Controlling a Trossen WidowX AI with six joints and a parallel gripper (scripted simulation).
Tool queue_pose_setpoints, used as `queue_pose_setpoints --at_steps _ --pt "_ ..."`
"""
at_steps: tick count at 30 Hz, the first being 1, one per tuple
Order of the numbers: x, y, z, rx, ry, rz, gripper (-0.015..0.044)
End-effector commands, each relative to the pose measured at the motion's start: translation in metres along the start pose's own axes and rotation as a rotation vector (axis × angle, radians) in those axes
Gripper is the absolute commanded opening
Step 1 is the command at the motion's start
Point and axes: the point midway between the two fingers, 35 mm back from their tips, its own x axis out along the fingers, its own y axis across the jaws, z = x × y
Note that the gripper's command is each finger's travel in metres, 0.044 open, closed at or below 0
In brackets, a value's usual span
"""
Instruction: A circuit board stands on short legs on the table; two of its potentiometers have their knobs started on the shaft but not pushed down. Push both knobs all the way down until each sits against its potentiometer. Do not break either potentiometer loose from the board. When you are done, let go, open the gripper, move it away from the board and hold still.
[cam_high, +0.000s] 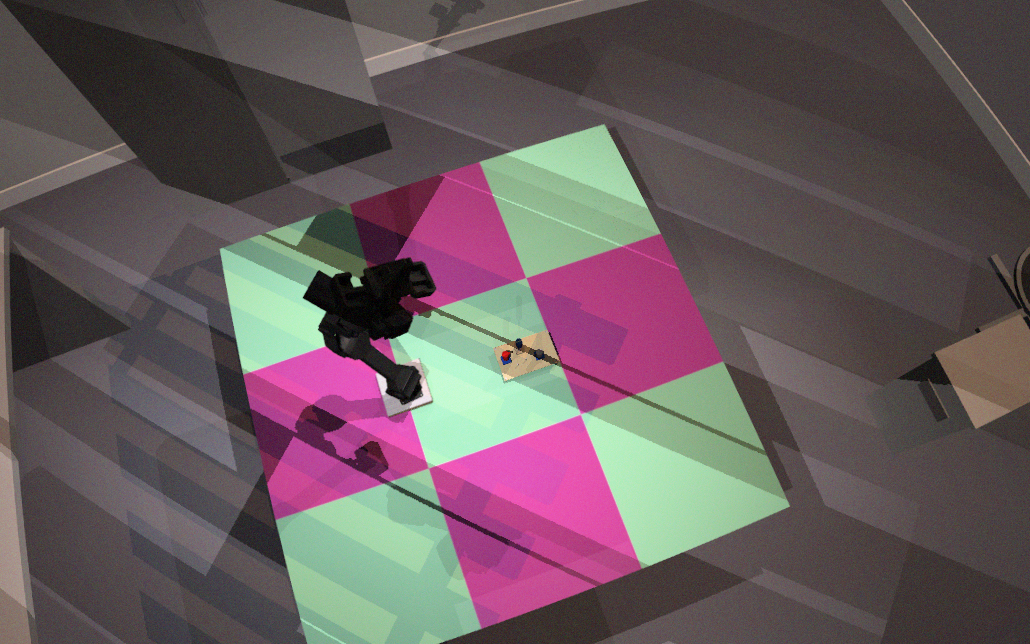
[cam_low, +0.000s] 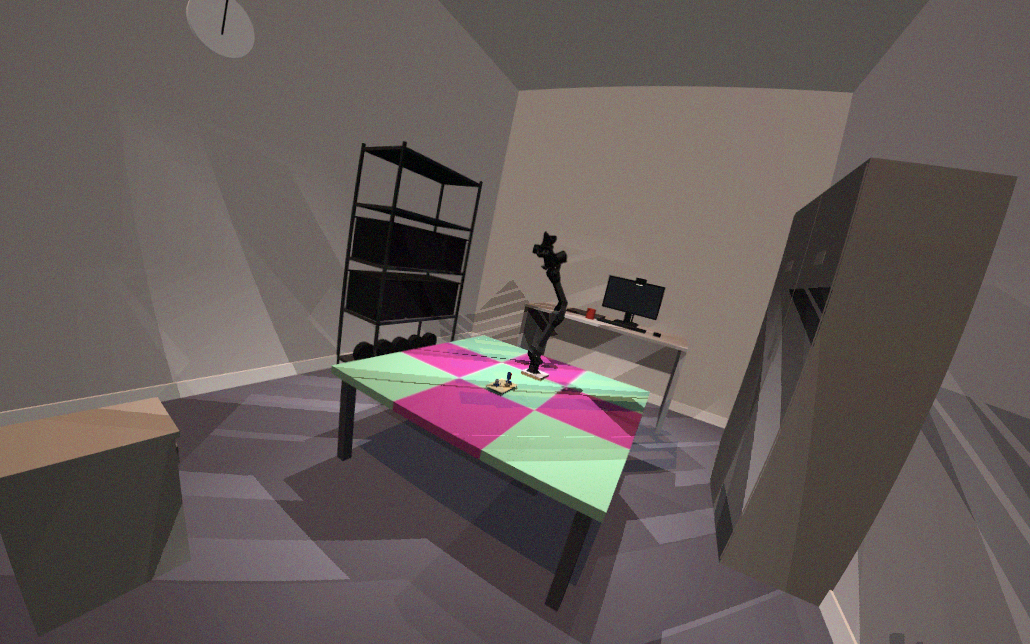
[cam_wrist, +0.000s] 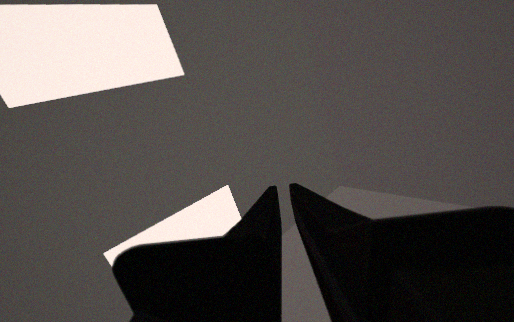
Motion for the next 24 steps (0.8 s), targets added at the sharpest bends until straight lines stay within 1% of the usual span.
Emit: queue_pose_setpoints --at_steps 1,8,24 --pt "0.006 -0.023 0.02 0.012 -0.034 -0.048 0.0" --pt "0.01 -0.05 0.035 0.012 -0.061 -0.106 0.0" --pt "0.01 -0.147 0.09 -0.176 -0.165 -0.374 0.0"
